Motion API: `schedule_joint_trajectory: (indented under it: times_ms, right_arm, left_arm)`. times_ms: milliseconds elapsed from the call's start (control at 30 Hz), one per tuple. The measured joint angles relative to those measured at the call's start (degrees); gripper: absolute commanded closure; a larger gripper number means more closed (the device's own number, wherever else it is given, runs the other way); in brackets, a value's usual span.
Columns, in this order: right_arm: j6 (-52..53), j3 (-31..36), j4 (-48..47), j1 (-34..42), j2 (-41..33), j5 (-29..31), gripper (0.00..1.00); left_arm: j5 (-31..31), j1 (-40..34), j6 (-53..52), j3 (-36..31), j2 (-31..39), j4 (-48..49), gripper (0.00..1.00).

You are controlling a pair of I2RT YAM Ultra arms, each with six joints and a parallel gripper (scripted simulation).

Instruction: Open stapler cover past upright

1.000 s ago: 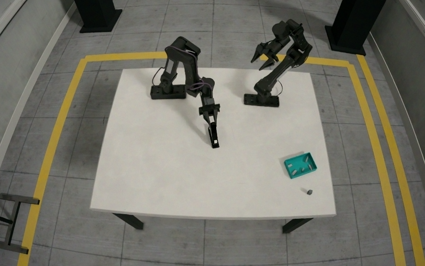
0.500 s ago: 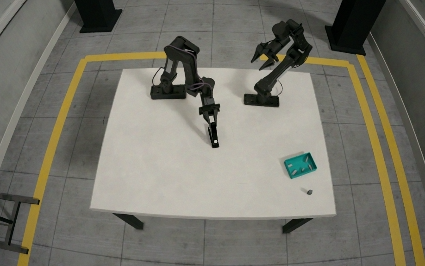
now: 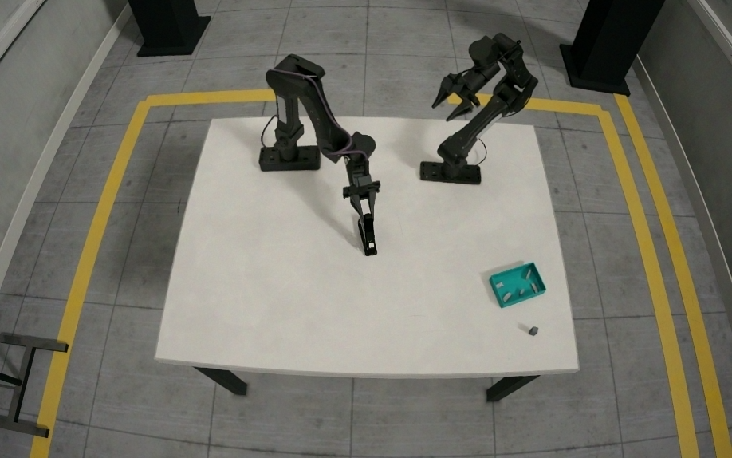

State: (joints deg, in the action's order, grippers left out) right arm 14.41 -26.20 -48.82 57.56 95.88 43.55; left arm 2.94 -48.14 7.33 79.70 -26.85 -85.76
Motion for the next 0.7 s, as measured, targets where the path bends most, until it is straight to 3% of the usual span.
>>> schedule_joint_trajectory:
  times_ms: [700]
  right_arm:
    - [7.02,-14.14,33.03,-5.66,-4.59,-9.20,0.83]
  left_arm:
    - [0.00,0.00,0.00,0.00,0.00,0.00,0.45]
